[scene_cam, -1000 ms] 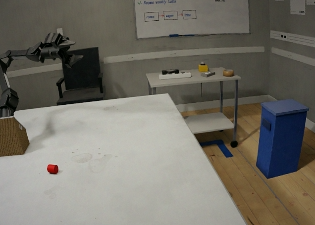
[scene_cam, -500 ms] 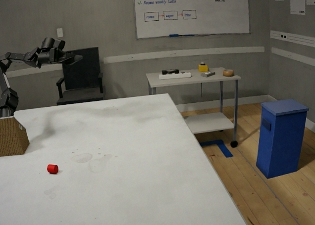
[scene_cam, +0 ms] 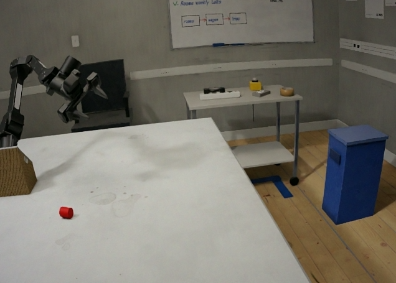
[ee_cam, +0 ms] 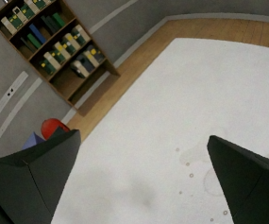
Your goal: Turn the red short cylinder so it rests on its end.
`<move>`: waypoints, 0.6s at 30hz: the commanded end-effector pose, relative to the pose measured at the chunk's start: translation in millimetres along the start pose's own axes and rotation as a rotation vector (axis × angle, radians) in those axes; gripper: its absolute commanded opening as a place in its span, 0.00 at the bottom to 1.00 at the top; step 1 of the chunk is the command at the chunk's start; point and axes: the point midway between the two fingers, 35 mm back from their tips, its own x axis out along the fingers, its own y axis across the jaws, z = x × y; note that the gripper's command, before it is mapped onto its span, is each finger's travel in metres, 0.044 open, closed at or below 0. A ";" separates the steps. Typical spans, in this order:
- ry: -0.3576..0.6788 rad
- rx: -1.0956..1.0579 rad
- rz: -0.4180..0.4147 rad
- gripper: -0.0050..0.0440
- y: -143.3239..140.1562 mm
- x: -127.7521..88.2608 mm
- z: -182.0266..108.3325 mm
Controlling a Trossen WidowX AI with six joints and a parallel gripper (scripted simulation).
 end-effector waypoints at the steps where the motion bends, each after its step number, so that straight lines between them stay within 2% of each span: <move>1: 0.041 0.151 -0.035 1.00 -10.1 15.3 7.4; 2: 0.041 0.151 -0.035 1.00 -10.1 15.3 7.4; 10: 0.102 0.752 -0.272 1.00 -105.0 53.4 7.9; 11: 0.107 0.802 -0.292 1.00 -105.0 53.4 7.9; 17: 0.103 1.232 -0.466 1.00 -165.5 65.5 -1.7; 18: 0.103 1.232 -0.466 1.00 -165.5 65.5 -1.7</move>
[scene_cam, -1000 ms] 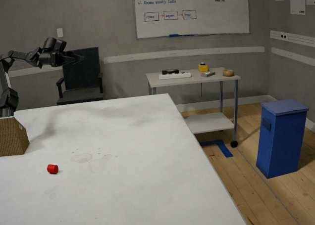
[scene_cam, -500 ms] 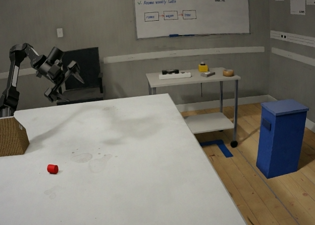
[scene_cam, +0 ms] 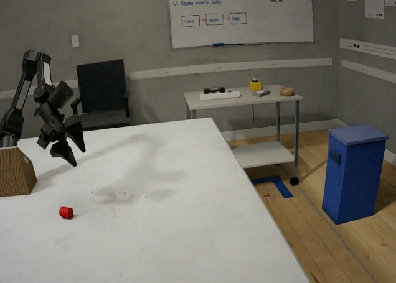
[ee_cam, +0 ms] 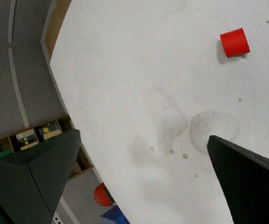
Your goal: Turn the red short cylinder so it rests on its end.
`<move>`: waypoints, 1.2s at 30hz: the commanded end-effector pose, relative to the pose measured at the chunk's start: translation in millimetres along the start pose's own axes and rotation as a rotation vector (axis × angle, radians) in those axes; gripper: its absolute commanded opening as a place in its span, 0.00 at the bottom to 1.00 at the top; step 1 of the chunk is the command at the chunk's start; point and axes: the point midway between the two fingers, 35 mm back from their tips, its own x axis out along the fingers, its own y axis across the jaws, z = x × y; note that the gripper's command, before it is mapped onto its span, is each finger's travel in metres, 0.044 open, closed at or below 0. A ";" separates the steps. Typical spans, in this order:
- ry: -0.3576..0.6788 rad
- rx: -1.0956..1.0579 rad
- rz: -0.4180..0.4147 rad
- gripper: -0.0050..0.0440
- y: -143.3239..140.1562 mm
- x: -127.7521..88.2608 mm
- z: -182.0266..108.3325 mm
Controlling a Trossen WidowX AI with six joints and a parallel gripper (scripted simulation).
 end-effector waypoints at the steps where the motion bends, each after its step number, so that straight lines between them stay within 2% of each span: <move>1: 0.018 0.122 -0.028 1.00 2.0 8.4 8.7; 9: -0.009 0.597 -0.181 1.00 -34.8 34.8 52.7; 16: -0.039 0.893 -0.273 1.00 -61.3 47.6 75.4; 27: -0.068 1.109 -0.339 1.00 -81.9 55.4 89.5; 36: -0.078 1.171 -0.360 1.00 -89.2 57.1 92.8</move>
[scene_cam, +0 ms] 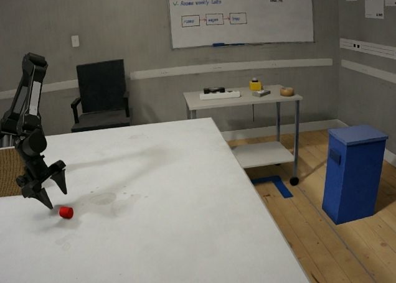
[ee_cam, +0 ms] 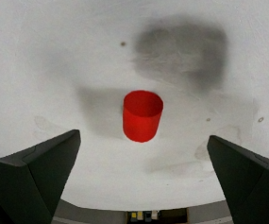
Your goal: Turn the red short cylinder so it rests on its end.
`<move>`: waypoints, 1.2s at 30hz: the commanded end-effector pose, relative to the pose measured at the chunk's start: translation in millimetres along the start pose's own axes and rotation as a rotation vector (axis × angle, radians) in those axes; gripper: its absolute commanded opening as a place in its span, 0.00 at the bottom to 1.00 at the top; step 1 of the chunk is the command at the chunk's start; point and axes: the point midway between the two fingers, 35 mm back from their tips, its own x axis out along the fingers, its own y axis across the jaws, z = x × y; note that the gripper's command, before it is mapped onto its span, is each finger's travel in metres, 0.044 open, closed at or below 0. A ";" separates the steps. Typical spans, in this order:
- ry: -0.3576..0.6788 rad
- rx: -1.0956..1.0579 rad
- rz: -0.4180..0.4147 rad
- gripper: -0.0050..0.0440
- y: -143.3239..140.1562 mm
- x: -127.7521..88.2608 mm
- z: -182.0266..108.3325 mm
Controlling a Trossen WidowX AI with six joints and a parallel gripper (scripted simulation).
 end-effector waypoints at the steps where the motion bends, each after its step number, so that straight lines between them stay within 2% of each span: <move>1: 0.014 0.010 -0.002 1.00 1.6 -1.4 -5.8; 22: 0.011 0.012 -0.001 1.00 2.3 1.0 -6.1; 36: 0.006 0.012 -0.002 1.00 2.5 34.9 -6.4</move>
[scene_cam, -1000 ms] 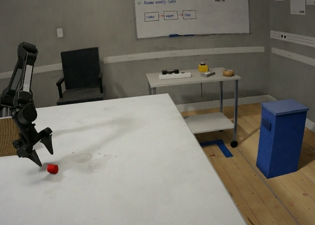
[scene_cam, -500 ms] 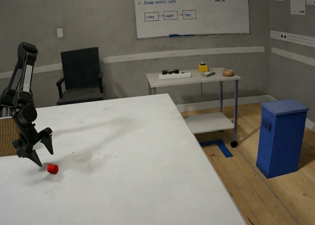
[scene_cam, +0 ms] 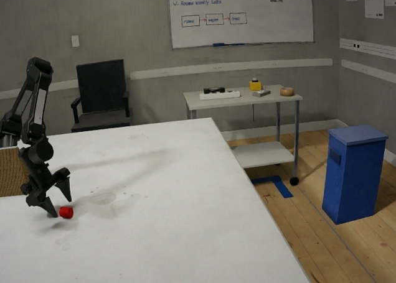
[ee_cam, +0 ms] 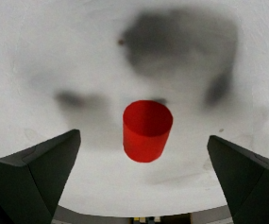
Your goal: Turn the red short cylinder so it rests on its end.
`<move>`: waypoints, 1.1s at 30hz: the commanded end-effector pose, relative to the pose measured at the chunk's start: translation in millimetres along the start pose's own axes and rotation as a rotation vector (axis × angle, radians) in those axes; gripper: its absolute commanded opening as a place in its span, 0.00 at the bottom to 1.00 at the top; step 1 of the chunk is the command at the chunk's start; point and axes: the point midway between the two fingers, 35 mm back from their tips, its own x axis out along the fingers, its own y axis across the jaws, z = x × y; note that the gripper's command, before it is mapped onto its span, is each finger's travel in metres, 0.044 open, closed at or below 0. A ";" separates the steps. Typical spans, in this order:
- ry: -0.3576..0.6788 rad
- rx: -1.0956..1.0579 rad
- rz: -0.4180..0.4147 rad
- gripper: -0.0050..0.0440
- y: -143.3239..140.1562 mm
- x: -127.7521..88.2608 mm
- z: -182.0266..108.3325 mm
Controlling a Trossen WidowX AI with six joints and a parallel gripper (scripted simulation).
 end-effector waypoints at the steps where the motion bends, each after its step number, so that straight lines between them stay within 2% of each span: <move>1: 0.014 -0.008 0.000 1.00 0.3 10.6 -7.0; 8: 0.013 -0.007 0.001 1.00 0.3 24.1 -6.7; 22: 0.019 -0.010 0.002 1.00 -0.4 22.2 -8.6; 23: 0.019 -0.010 0.002 0.36 -0.4 22.2 -8.6; 33: 0.019 -0.010 0.002 0.36 -0.4 22.2 -8.6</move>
